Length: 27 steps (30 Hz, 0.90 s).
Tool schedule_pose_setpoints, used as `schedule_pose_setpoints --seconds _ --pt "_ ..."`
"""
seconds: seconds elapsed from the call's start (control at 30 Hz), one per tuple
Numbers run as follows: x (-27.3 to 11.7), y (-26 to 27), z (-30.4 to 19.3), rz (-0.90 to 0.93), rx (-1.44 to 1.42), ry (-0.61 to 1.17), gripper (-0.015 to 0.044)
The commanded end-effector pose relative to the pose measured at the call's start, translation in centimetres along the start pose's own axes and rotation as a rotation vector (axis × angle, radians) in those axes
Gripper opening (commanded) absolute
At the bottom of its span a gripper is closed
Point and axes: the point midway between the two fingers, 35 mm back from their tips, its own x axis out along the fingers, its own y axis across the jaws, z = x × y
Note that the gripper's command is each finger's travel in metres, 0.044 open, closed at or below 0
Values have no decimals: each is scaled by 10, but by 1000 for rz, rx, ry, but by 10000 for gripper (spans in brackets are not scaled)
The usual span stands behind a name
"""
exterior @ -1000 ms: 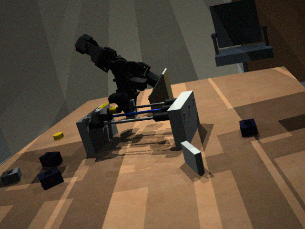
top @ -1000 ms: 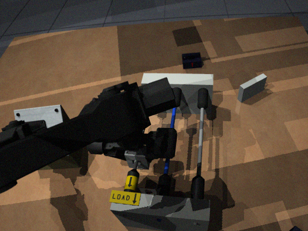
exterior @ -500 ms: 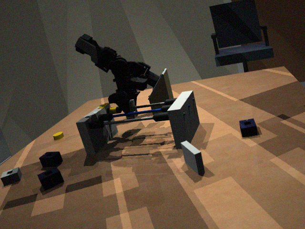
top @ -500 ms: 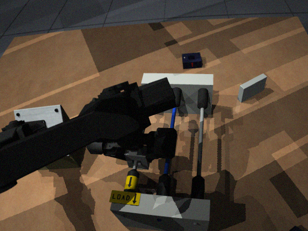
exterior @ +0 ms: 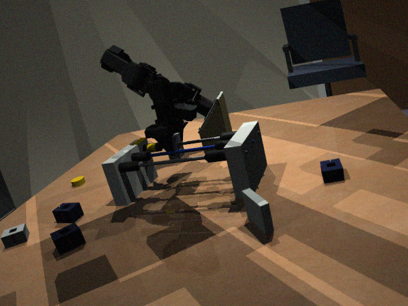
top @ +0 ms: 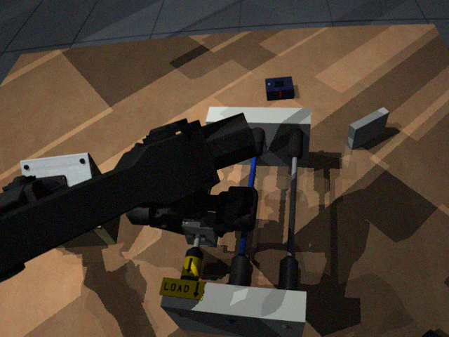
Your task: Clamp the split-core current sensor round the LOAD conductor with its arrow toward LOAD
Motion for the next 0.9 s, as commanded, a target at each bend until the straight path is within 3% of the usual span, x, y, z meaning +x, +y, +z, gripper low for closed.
schedule_pose_setpoints --seconds 0.0,0.1,0.4,0.67,0.87 --pt "0 0 0 1 2 0 359" --pt "0 0 0 1 2 0 437" --pt "-2 0 0 1 2 -1 440" --pt "-98 -5 2 38 0 -8 440" --pt "-100 -5 1 38 0 -7 440"
